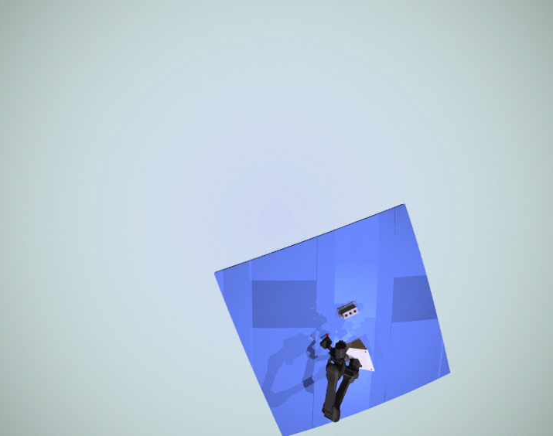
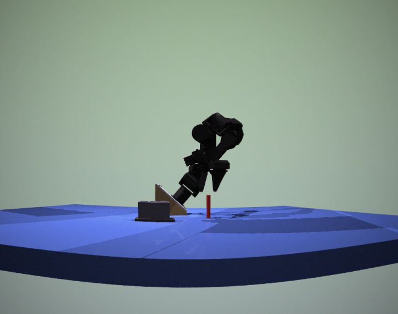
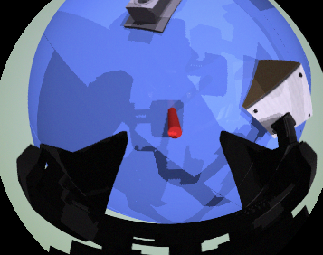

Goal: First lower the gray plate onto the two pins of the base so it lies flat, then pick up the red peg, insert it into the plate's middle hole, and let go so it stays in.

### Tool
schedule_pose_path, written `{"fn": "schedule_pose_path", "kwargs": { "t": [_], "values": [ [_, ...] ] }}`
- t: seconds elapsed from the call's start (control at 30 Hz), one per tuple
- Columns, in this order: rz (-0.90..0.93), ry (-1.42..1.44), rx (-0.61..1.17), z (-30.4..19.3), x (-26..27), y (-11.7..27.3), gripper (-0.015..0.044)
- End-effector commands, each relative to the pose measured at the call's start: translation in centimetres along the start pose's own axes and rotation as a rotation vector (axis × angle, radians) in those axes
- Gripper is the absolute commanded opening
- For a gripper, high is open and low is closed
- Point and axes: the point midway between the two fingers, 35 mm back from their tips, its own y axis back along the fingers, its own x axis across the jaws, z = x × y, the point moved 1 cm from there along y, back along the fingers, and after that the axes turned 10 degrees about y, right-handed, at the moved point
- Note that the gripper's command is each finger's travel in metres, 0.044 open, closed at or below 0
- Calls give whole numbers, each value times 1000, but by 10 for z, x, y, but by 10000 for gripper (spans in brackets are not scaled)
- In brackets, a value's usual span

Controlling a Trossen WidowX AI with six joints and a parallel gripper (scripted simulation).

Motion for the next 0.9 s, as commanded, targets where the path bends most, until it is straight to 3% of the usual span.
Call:
{"fn": "schedule_pose_path", "kwargs": {
  "t": [0.0,0.87],
  "values": [
    [-1,-5,7,-1,0,-8,440],
    [1,-4,9,-3,0,-50,440]
  ]
}}
